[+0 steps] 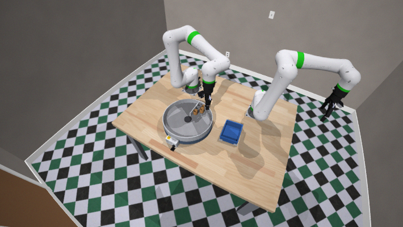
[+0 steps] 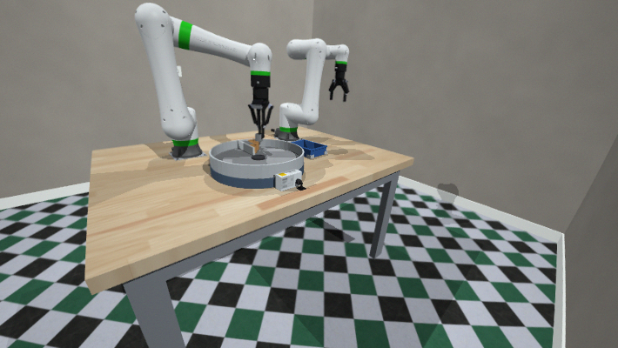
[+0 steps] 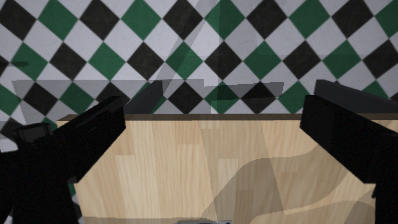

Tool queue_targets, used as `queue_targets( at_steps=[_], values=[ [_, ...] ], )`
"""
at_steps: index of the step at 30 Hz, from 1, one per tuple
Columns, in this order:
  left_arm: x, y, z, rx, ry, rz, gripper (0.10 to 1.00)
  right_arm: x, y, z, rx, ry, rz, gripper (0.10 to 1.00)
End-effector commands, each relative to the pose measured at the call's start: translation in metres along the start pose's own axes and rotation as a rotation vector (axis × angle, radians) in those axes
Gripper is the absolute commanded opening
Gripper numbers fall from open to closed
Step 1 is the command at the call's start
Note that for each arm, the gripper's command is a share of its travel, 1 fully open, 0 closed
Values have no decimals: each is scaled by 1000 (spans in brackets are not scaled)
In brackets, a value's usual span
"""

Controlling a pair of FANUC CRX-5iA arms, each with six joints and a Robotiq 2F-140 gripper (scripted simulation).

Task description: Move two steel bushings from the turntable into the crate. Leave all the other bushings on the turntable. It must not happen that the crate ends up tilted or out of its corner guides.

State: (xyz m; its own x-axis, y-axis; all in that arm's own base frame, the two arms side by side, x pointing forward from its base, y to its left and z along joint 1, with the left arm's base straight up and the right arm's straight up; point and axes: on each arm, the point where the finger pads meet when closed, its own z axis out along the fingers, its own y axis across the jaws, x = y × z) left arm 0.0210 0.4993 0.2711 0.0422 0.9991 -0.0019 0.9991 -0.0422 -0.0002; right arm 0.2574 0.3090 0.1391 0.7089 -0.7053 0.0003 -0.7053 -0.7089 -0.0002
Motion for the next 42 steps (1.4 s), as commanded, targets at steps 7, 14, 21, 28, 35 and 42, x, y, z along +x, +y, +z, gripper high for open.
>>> queue_targets(
  at_steps=[7,14,21,28,35,42],
  values=[
    [0,0,-1,0,2,0,1000,0,0,-35,1,0,0,99],
    [0,0,-1,0,2,0,1000,0,0,-39,1,0,0,99],
    [0,0,-1,0,2,0,1000,0,0,-39,1,0,0,99],
    [0,0,-1,0,2,0,1000,0,0,-39,1,0,0,99],
    [0,0,-1,0,2,0,1000,0,0,-39,1,0,0,99],
    [0,0,-1,0,2,0,1000,0,0,-39,1,0,0,99]
  ],
)
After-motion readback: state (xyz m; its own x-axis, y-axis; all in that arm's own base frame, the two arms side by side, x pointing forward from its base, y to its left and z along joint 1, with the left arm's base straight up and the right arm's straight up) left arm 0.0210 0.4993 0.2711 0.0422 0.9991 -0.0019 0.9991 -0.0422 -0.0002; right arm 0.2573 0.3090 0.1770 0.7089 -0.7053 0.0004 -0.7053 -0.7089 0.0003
